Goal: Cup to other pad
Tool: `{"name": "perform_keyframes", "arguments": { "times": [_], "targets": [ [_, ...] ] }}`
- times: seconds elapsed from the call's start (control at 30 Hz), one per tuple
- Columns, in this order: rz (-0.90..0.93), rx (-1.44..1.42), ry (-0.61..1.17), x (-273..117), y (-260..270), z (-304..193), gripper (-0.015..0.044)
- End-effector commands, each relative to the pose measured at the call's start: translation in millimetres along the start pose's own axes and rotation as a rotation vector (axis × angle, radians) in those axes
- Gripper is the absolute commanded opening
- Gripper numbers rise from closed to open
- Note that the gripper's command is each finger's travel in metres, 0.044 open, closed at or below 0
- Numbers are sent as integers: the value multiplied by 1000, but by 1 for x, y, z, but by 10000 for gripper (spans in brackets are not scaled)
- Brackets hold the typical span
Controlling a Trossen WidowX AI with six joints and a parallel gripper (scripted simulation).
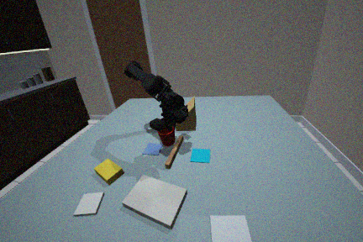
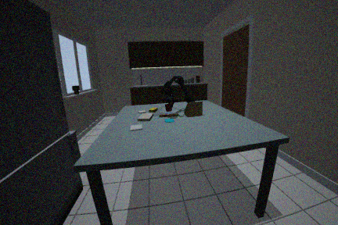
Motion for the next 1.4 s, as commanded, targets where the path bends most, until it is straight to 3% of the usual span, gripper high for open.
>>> {"name": "perform_keyframes", "arguments": {
  "times": [0.0, 1.37],
  "targets": [
    [4, 5, -3, 0, 3, 9, 0],
    [5, 7, -7, -3, 36, 80, 0]
  ]
}}
Point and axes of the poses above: the point midway between the two fingers, 35 mm back from their tips, its own x axis out along the fingers, its own y axis across the jaws, z = x × y, the point moved 6 cm from there along -x, back along the fingers, and after that the axes turned 1 degree about x, right-handed, at the moved point
